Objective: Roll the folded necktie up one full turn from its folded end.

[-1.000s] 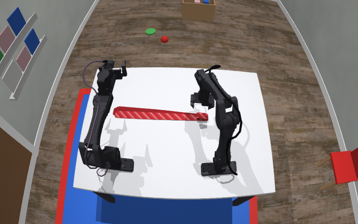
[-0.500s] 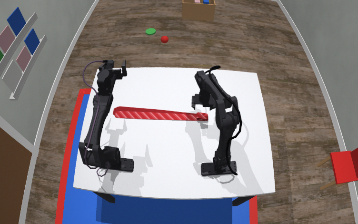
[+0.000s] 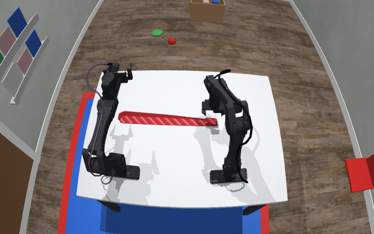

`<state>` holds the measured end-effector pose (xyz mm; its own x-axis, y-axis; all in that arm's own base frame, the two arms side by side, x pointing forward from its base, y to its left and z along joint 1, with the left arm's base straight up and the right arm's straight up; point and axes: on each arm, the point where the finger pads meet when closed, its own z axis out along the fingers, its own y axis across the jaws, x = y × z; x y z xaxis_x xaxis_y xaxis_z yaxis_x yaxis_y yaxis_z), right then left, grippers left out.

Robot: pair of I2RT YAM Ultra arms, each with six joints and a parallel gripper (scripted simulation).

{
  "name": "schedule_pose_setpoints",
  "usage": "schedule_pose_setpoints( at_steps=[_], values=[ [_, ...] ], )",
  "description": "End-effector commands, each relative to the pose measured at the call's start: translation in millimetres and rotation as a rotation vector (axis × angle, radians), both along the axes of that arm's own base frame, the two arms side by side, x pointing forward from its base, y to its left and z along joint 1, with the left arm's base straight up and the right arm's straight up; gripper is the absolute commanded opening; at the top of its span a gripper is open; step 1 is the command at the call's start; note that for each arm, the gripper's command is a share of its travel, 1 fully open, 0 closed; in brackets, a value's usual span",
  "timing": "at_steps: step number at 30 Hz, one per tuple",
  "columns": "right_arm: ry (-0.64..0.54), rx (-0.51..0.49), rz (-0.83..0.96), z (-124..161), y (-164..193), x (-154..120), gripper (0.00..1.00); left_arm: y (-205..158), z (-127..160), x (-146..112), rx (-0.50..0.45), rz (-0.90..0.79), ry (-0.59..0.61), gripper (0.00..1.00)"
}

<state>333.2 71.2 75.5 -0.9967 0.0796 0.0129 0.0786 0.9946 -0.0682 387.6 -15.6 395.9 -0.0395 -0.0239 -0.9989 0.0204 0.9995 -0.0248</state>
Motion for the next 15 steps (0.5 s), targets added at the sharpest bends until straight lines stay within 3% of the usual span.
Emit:
schedule_pose_setpoints(
  at_steps=[1,15],
  values=[
    [-0.046,-0.021,-0.005,4.0,-8.4,6.8,0.9,2.6,18.9,-2.7,-0.014,0.002,-0.04,1.0],
    [-0.043,-0.064,-0.005,-3.0,-17.4,5.5,0.9,2.6,18.9,-2.7,-0.014,0.002,-0.04,1.0]
  ],
)
